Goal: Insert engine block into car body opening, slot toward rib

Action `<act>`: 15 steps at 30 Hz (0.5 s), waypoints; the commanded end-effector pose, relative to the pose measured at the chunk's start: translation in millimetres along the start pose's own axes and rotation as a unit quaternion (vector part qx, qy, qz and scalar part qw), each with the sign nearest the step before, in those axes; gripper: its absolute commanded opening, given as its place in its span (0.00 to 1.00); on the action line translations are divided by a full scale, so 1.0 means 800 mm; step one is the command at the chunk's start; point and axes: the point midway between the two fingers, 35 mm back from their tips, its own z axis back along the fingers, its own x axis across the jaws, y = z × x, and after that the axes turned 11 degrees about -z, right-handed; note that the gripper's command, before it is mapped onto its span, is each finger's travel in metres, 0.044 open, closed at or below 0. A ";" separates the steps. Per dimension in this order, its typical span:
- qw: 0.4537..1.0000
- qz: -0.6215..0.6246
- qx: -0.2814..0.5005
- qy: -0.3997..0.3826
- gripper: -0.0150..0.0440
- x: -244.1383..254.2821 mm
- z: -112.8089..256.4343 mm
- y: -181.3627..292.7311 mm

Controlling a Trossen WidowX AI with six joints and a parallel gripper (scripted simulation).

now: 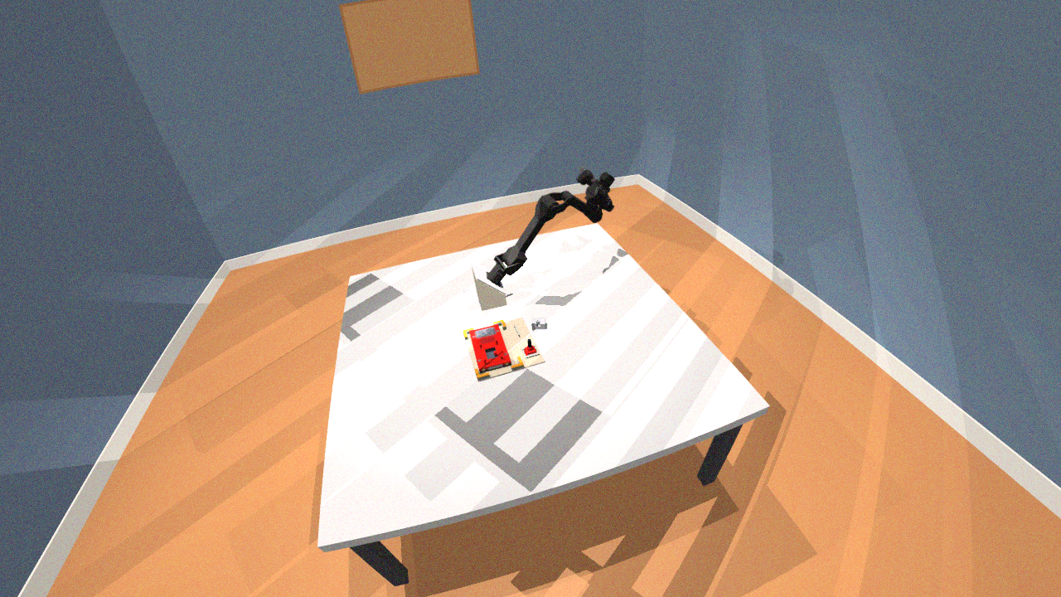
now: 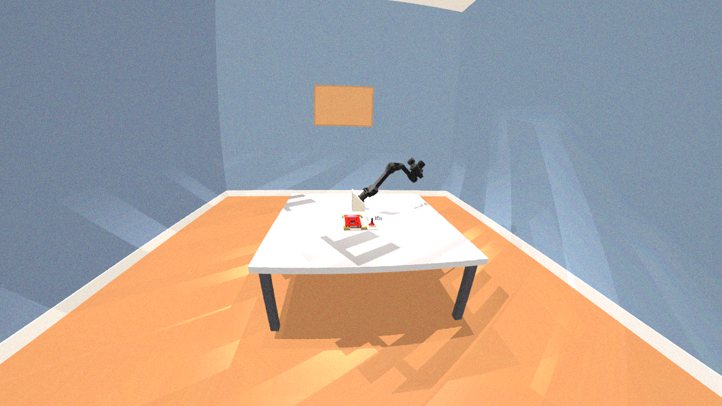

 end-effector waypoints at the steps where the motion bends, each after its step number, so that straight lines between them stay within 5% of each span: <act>1: 1.000 0.000 0.000 0.000 0.98 0.000 0.000 0.000; 15: 0.982 -0.051 -0.063 0.170 1.00 -0.092 0.091 -0.021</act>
